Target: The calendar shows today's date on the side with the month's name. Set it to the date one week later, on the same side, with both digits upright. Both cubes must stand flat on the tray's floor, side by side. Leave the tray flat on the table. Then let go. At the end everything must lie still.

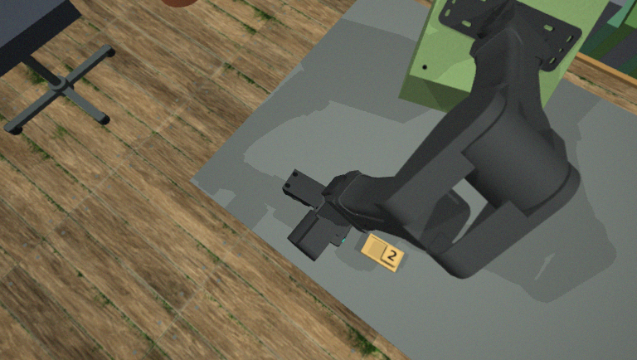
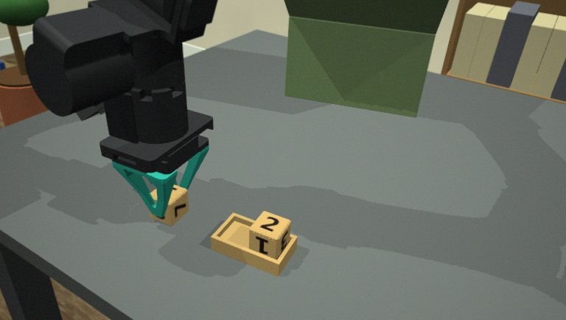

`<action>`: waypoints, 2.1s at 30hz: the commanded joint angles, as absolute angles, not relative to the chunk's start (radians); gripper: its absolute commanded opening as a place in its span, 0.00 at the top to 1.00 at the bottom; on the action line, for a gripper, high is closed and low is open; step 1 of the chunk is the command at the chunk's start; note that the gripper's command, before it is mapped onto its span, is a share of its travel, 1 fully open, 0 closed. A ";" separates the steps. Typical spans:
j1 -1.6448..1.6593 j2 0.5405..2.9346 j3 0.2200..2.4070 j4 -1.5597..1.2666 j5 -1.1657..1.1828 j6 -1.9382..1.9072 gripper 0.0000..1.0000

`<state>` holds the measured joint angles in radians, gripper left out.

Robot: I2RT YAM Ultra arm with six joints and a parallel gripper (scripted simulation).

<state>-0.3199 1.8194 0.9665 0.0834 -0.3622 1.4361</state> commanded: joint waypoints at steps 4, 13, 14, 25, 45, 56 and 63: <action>-0.322 1.814 0.969 0.084 -0.354 1.437 0.73; -0.322 1.814 0.969 0.084 -0.354 1.437 0.73; -0.322 1.814 0.969 0.084 -0.354 1.437 0.73; -0.323 1.813 0.968 0.083 -0.354 1.436 0.73; -0.437 1.477 0.880 -0.198 -0.435 1.348 0.73; -0.447 1.453 0.879 -0.224 -0.442 1.340 0.73; -0.346 1.392 0.852 -0.233 -0.370 1.412 0.73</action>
